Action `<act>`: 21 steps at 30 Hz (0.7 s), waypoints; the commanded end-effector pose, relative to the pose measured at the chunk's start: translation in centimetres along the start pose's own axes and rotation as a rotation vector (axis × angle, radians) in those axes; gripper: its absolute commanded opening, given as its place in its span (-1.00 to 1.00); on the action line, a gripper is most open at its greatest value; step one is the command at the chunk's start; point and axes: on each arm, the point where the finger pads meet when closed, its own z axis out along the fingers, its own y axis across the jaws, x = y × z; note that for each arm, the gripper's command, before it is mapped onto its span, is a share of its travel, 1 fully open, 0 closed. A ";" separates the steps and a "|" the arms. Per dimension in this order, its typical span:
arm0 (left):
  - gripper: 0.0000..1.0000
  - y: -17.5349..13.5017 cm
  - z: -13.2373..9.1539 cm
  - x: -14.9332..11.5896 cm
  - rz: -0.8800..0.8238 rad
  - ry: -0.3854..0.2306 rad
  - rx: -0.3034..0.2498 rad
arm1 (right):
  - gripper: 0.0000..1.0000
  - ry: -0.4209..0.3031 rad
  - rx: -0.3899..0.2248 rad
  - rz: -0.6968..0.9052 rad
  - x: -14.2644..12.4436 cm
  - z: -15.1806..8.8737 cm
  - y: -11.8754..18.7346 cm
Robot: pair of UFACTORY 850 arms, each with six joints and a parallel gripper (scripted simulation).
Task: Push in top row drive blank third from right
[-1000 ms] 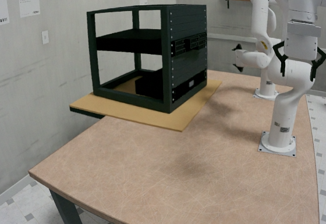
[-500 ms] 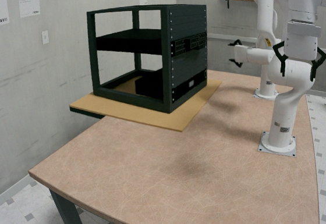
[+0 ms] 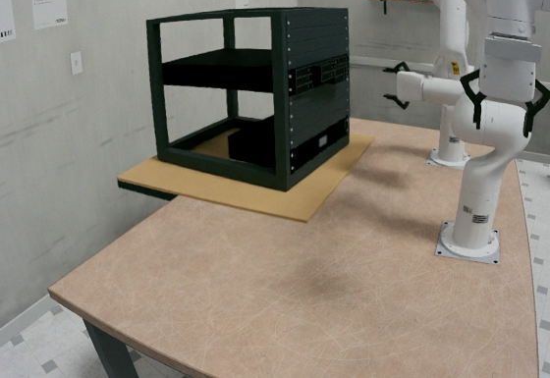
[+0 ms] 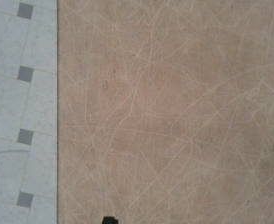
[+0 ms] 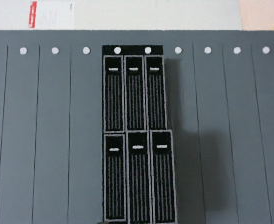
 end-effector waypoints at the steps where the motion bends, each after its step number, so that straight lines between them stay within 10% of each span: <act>1: 1.00 0.0 -0.1 0.0 0.000 0.002 0.000 | 1.00 -0.069 0.017 -0.003 -0.8 -0.3 -0.7; 21: 1.00 0.0 -0.1 0.0 0.000 0.002 0.000 | 1.00 -0.177 0.044 -0.009 -2.0 -1.1 -1.6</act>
